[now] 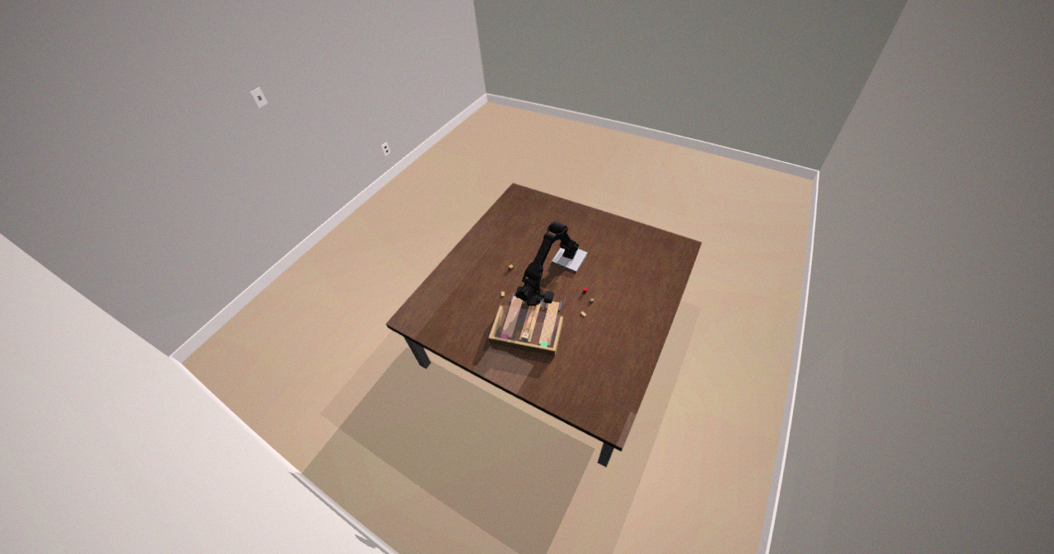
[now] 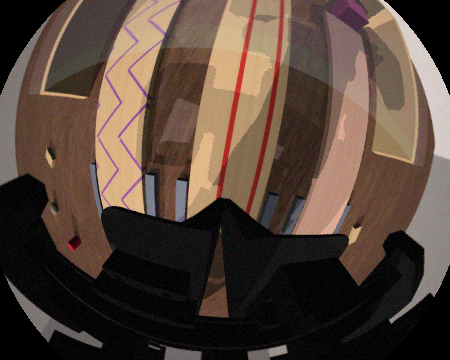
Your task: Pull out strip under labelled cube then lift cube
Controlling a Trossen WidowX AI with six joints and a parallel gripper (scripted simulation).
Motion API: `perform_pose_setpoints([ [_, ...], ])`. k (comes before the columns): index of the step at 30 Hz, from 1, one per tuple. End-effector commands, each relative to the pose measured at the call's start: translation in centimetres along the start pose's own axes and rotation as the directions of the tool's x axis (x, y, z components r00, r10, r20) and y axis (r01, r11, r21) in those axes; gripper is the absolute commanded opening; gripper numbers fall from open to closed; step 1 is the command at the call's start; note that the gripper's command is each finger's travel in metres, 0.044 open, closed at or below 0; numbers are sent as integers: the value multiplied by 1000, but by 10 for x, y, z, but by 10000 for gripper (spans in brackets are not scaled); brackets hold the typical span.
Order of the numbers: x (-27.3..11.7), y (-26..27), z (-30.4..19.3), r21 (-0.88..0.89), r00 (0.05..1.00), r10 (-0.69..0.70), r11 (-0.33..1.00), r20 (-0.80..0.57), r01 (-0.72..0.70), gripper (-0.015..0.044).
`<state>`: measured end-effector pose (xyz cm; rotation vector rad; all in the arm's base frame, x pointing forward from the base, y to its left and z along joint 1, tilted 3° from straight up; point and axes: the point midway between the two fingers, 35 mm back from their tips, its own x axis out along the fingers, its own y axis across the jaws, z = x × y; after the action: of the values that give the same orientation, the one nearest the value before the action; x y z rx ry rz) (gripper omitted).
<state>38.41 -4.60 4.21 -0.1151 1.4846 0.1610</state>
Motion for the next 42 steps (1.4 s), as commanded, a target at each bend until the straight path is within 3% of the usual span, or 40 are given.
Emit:
perform_pose_setpoints([
  [1, 1, -1, 0, -4, 1000, -4, 1000, 1, 4, 0],
  [20, 3, -1, -1, -4, 1000, -4, 1000, 1, 4, 0],
  [42, 4, 0, -34, -4, 1000, -4, 1000, -2, 4, 0],
])
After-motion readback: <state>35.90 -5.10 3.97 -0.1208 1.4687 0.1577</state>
